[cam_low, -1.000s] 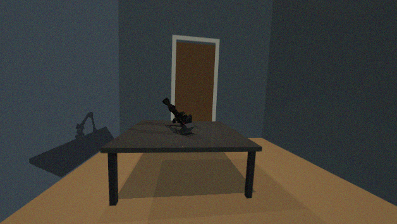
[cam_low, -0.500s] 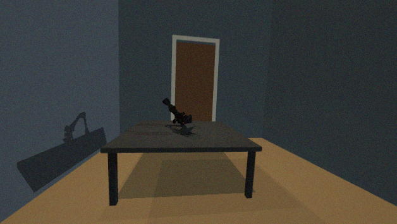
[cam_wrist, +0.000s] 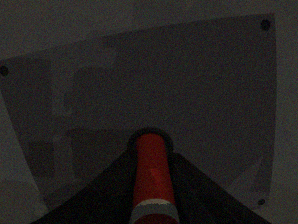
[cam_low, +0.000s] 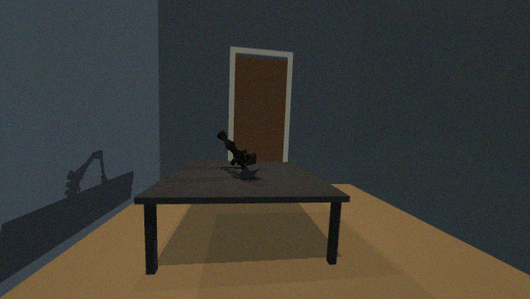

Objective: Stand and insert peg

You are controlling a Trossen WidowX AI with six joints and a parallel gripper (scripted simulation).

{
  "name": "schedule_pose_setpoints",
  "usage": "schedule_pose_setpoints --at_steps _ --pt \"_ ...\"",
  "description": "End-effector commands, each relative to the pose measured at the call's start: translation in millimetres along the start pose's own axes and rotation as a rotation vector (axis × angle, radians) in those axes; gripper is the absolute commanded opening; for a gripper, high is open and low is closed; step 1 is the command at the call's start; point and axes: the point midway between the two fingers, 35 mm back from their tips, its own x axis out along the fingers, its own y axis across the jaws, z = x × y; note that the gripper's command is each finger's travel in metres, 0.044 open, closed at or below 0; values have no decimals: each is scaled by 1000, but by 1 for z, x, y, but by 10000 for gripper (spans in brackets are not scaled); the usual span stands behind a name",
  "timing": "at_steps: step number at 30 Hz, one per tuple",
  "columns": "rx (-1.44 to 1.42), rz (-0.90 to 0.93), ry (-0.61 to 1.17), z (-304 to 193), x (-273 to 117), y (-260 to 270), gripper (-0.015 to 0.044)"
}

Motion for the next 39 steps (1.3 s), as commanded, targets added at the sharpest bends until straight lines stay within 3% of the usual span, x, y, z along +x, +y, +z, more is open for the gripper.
schedule_pose_setpoints --at_steps 1,4,21,39 --pt "0 0 0 0 0 0 0" --pt "0 0 0 0 0 0 0" --pt "0 0 0 1 -4 -1 440" --pt "-2 7 4 3 -34 -2 440"
